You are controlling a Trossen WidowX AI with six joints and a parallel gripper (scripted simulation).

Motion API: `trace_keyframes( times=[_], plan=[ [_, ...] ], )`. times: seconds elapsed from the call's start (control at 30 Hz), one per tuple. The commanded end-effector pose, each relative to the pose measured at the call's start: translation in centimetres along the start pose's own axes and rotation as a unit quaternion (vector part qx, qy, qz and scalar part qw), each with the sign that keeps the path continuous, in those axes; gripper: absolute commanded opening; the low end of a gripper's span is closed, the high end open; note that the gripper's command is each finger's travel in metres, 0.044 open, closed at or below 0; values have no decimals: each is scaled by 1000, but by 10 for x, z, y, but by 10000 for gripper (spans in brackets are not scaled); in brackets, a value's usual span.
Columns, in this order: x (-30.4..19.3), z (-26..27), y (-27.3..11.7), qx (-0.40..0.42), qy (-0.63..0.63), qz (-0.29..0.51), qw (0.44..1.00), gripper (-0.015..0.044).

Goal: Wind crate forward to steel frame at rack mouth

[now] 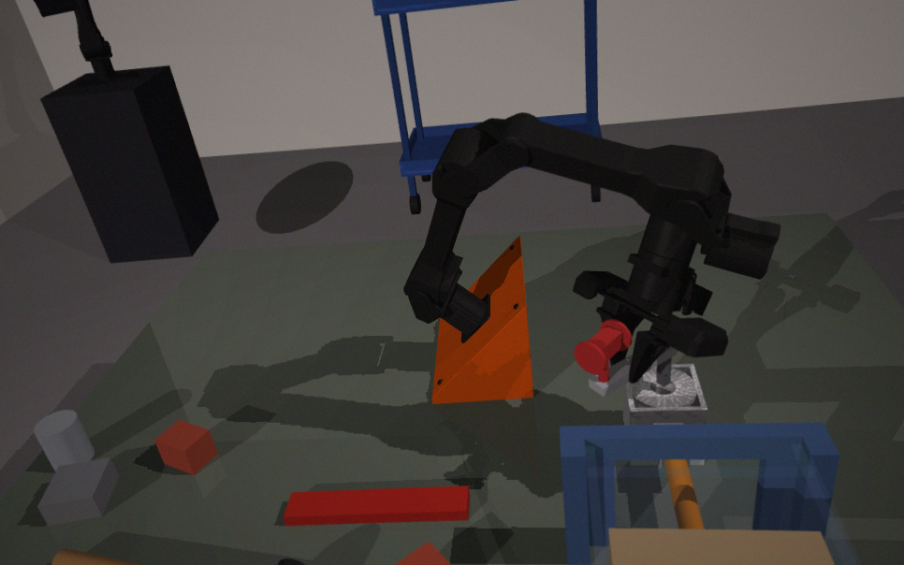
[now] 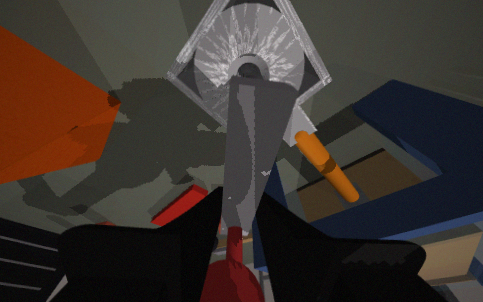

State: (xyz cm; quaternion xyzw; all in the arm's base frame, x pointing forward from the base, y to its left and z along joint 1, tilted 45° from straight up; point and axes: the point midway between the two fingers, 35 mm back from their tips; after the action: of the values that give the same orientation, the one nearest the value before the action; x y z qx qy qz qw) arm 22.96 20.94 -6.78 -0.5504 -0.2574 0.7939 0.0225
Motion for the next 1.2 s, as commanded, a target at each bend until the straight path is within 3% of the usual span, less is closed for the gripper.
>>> trace_keyframes(
  times=[0.0,1.17],
  plan=[
    [-2,2,-4,-2,1,0,1000,0],
    [6,4,17,-3,2,-2,1000,0]
  ],
)
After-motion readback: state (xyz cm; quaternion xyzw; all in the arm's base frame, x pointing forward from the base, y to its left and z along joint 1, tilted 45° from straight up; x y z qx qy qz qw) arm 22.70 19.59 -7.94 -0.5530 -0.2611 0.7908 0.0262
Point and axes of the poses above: the point midway between the two fingers, 35 mm back from their tips, its own y axis out along the fingers, its own z axis across the jaws, x = y × z, and after that the axes turned 9 degrees about y, right-handed
